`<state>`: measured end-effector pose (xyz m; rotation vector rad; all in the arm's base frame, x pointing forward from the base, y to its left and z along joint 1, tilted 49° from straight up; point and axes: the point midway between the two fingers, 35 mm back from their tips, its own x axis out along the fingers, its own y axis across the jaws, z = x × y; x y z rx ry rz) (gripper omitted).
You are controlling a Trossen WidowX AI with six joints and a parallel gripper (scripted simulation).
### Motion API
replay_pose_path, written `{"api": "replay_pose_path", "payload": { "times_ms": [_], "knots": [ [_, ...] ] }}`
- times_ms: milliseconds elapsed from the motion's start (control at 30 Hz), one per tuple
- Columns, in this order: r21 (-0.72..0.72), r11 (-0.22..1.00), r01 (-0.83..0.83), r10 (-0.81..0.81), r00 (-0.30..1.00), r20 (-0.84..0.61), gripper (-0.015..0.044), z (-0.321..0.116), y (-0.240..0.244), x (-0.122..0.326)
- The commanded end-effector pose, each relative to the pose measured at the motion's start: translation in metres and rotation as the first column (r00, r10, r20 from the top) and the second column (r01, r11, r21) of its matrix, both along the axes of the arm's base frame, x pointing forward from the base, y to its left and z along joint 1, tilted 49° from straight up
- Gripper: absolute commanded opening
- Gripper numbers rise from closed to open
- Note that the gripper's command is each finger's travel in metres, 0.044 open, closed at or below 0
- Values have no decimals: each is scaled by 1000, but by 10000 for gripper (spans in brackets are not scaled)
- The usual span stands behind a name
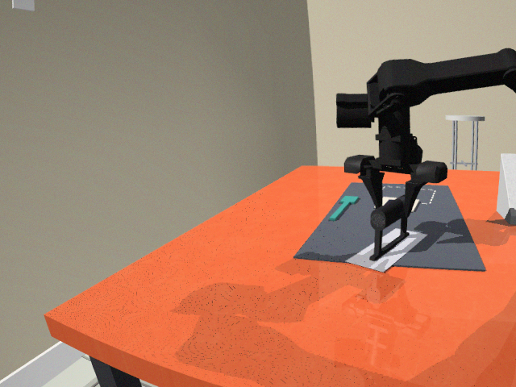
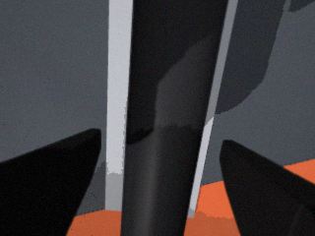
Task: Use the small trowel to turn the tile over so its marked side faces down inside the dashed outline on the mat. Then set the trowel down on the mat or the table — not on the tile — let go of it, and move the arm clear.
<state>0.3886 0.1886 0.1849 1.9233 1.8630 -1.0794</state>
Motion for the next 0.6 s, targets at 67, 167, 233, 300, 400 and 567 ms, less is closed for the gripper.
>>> {"api": "replay_pose_path", "payload": {
  "times_ms": [67, 167, 233, 300, 400, 567],
  "knots": [
    [1, 1000, -8, 8, 1000, 6, 270, 0, 2, -1],
    [1, 1000, -6, 6, 1000, 1, 270, 4, -4, 0],
    [0, 1000, -1, 1, 1000, -11, 270, 16, -19, 2],
    [0, 1000, 3, -3, 1000, -19, 270, 25, -29, 2],
    [1, 1000, 3, -3, 1000, -21, 270, 26, -30, 2],
    [-3, 999, 39, -39, 999, -21, 300, 31, -40, 3]
  ]
}}
